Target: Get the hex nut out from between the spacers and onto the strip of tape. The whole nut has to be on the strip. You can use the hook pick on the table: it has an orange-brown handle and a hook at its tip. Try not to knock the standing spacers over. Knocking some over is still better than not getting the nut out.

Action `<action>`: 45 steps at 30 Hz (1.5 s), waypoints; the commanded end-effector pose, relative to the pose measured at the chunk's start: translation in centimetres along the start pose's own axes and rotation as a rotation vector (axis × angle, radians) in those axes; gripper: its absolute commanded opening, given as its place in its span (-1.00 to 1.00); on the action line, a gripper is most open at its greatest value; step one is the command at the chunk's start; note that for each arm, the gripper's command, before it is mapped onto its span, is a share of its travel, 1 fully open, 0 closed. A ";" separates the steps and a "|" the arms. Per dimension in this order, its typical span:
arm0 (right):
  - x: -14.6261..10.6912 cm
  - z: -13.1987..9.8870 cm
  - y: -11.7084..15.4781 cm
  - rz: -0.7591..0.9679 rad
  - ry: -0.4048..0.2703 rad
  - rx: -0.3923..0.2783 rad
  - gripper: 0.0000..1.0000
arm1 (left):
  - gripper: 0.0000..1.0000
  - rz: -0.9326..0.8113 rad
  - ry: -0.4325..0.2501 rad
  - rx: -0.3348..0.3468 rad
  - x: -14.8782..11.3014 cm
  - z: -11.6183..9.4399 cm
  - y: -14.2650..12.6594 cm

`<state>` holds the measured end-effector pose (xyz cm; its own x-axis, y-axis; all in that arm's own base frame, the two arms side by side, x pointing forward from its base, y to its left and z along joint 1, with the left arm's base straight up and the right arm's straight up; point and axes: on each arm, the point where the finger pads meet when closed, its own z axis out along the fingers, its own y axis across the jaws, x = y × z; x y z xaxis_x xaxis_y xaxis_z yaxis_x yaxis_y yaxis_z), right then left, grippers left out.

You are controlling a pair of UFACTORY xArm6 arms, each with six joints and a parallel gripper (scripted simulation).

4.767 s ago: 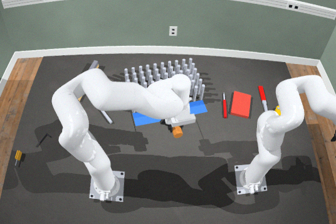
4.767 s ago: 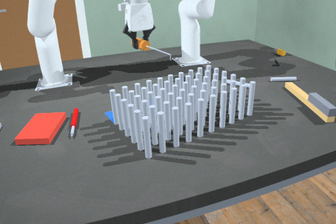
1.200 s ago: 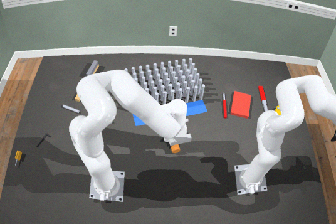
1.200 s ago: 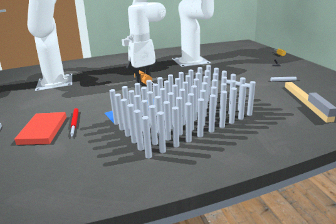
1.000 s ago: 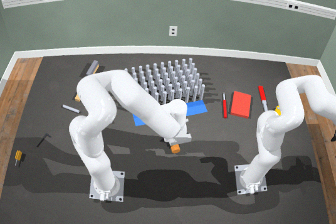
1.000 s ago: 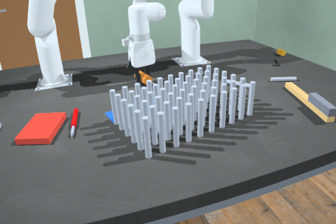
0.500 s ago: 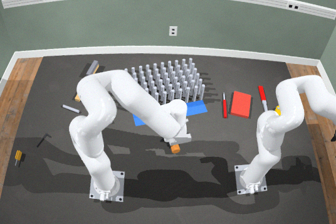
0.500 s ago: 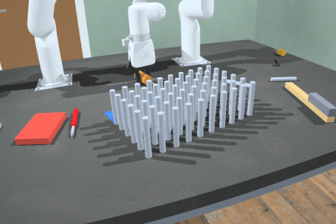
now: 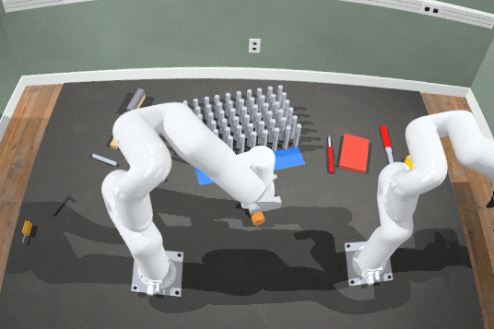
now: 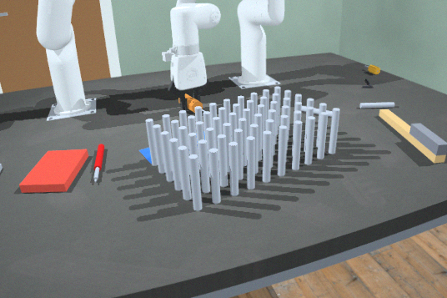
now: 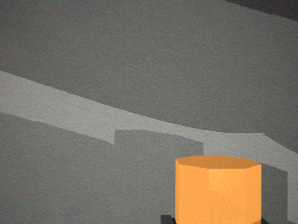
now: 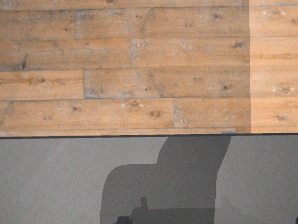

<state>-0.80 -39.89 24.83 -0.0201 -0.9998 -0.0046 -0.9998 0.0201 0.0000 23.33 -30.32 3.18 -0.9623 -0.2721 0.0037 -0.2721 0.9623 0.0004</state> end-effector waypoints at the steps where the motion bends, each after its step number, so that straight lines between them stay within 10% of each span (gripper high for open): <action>1: 0.1 -0.2 0.0 0.000 0.005 0.000 1.00 | -1.00 0.000 -0.001 0.003 0.0 -0.1 -0.1; 45: 0.1 -0.2 0.0 0.000 0.005 0.000 1.00 | -1.00 0.000 -0.002 0.003 -4.6 -0.1 -0.1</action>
<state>-0.80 -39.89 24.83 -0.0201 -0.9998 -0.0046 -0.9998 0.0201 0.0000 27.60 -29.11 3.19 -0.9622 -0.2722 0.0036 -0.2722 0.9623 0.0003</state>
